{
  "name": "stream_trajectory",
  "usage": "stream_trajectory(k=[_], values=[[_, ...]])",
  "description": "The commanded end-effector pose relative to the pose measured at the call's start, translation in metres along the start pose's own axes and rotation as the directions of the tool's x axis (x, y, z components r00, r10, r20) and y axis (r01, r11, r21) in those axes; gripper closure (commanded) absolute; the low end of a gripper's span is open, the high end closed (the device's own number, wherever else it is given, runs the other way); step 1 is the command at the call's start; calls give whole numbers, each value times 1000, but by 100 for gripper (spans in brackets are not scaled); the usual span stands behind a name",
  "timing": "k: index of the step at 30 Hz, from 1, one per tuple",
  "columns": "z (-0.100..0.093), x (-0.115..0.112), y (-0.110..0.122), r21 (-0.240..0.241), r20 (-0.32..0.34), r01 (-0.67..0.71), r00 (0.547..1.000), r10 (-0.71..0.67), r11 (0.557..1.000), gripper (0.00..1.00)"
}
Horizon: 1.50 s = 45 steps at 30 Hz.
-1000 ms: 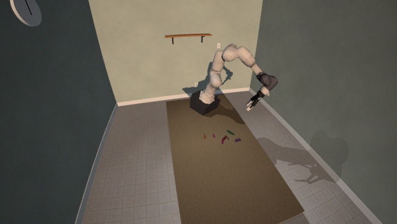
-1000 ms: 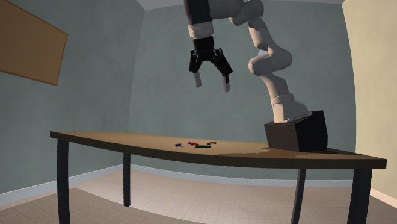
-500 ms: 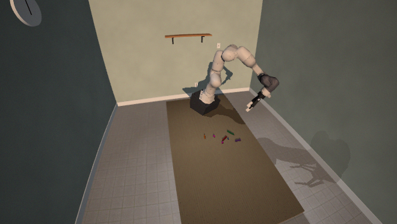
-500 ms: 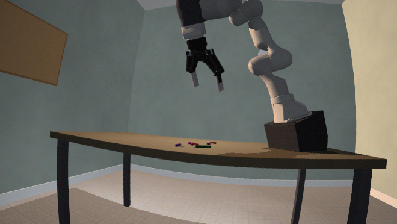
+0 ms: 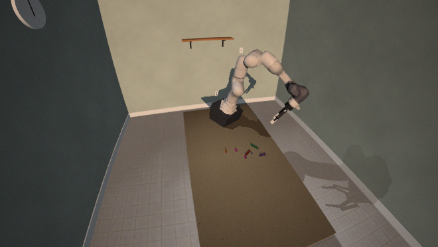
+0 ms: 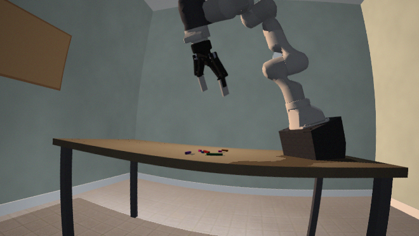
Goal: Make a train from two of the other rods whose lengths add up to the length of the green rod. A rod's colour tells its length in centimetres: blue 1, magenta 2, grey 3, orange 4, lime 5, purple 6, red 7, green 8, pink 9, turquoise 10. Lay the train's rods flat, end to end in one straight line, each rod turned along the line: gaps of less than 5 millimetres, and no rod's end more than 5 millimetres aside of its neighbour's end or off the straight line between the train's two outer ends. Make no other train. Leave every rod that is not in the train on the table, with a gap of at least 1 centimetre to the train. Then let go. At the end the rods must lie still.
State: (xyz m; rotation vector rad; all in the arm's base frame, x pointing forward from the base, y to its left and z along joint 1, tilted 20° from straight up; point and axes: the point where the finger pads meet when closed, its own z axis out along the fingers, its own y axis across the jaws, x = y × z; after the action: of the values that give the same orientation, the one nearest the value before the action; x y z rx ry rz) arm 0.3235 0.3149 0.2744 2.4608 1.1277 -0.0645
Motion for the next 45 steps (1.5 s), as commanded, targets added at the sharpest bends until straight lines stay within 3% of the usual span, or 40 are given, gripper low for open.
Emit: stream_trajectory(k=[1,5,6,22,23,39,40,45], values=[[0,-1,-1,1,5,-19,1000,19,1000,0],[0,-1,-1,1,5,-19,1000,19,1000,0],[-1,3,25,40,19,-132,991,132,990,0],[-1,3,25,40,19,-132,991,132,990,0],[-1,6,52,77,38,-246,969,243,966,0],[-1,6,52,77,38,-246,969,243,966,0],[0,8,80,110,61,-357,934,352,928,0],[0,8,80,110,61,-357,934,352,928,0]])
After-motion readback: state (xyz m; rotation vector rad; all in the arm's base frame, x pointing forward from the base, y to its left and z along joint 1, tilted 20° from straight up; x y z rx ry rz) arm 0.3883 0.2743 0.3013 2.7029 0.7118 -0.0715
